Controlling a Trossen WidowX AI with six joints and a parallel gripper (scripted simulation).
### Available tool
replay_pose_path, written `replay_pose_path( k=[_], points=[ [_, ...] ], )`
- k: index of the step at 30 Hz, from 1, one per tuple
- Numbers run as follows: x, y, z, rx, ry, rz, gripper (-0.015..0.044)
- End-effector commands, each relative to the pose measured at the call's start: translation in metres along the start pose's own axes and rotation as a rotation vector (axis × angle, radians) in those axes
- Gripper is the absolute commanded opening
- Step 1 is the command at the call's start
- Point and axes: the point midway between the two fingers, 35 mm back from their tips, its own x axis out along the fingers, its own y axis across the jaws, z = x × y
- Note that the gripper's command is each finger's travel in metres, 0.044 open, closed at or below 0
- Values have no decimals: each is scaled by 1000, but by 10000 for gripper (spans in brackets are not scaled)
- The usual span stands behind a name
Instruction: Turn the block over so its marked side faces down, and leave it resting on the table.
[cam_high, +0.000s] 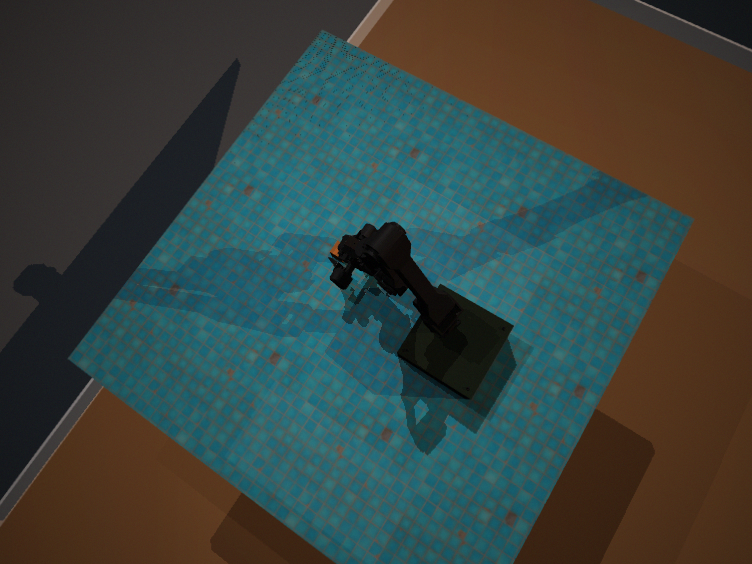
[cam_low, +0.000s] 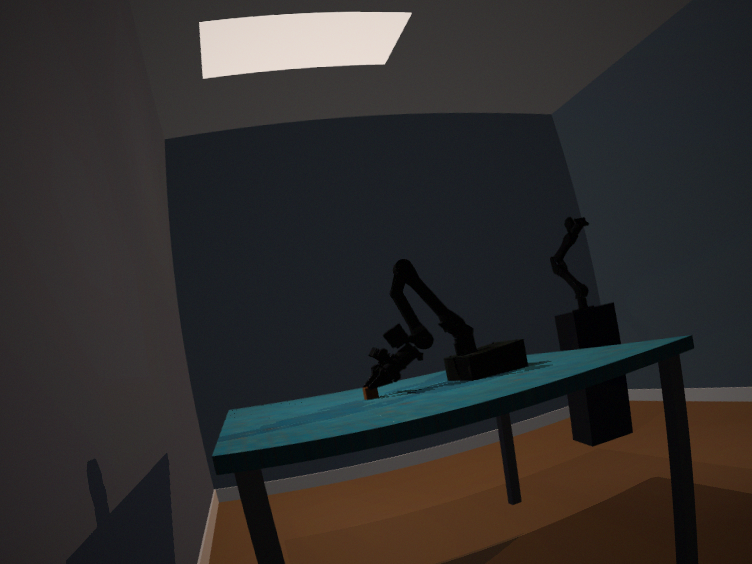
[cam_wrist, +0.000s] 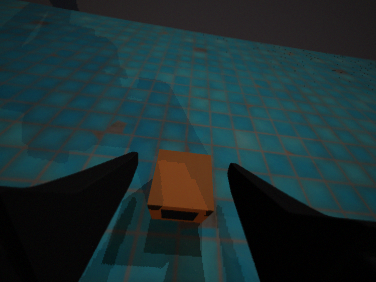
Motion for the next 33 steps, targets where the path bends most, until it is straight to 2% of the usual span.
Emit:
replay_pose_path(
  k=[1, 33],
  points=[
    [0, 0, 0, 3, -1, 2, 440],
    [0, 0, 0, 3, -1, 2, 440]
  ],
)
